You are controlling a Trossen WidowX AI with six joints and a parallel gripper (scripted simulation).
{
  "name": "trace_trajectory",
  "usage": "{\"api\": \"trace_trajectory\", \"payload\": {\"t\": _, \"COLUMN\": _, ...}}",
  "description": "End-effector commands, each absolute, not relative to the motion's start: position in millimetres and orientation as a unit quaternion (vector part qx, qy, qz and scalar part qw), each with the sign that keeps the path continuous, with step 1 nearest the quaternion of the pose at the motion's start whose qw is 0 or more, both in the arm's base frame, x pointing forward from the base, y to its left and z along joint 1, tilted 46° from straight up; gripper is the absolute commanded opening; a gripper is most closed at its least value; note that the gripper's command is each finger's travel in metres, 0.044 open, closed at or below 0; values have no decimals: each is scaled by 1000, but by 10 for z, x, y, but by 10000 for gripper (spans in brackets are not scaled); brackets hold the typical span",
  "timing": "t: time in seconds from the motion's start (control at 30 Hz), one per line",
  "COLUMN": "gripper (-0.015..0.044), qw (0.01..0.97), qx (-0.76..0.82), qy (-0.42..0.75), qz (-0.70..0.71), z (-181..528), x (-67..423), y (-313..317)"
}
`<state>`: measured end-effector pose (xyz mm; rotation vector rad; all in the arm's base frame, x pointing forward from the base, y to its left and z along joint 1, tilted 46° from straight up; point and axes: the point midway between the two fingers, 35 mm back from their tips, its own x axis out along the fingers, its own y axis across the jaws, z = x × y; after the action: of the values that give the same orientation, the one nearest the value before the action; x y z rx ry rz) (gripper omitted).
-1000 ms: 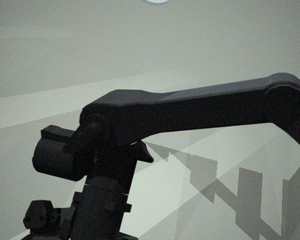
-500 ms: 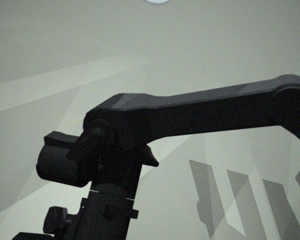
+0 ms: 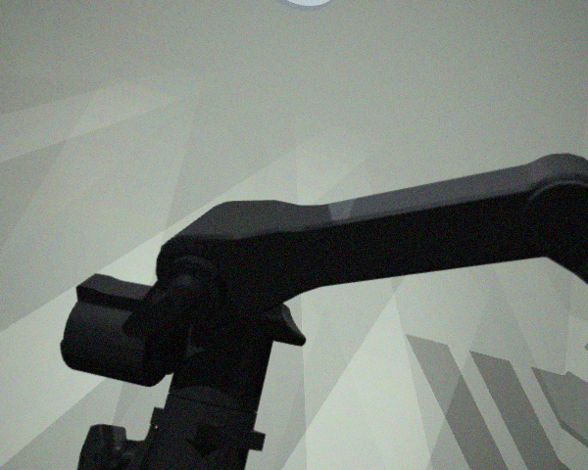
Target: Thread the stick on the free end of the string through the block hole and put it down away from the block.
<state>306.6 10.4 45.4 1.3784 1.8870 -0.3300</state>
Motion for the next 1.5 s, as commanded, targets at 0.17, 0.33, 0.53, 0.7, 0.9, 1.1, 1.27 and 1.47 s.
{"api": "trace_trajectory", "payload": {"t": 0.17, "gripper": 122, "qw": 376, "qx": 542, "qy": 740, "qz": -130, "z": 334, "x": 3035, "y": 229}}
{"api": "trace_trajectory", "payload": {"t": 0.33, "gripper": 122, "qw": 376, "qx": 542, "qy": 740, "qz": -130, "z": 278, "x": 3027, "y": 287}}
{"api": "trace_trajectory", "payload": {"t": 0.53, "gripper": 122, "qw": 376, "qx": 542, "qy": 740, "qz": -130, "z": 209, "x": 3013, "y": 358}}
{"api": "trace_trajectory", "payload": {"t": 0.7, "gripper": 122, "qw": 376, "qx": 542, "qy": 740, "qz": -129, "z": 153, "x": 2999, "y": 418}}
{"api": "trace_trajectory", "payload": {"t": 0.9, "gripper": 122, "qw": 375, "qx": 542, "qy": 741, "qz": -129, "z": 87, "x": 2979, "y": 489}}
{"api": "trace_trajectory", "payload": {"t": 1.1, "gripper": 122, "qw": 375, "qx": 542, "qy": 741, "qz": -128, "z": 23, "x": 2955, "y": 561}}
{"api": "trace_trajectory", "payload": {"t": 1.27, "gripper": 122, "qw": 374, "qx": 543, "qy": 741, "qz": -128, "z": -12, "x": 2940, "y": 602}}
{"api": "trace_trajectory", "payload": {"t": 1.47, "gripper": 122, "qw": 374, "qx": 543, "qy": 741, "qz": -128, "z": -12, "x": 2940, "y": 602}}
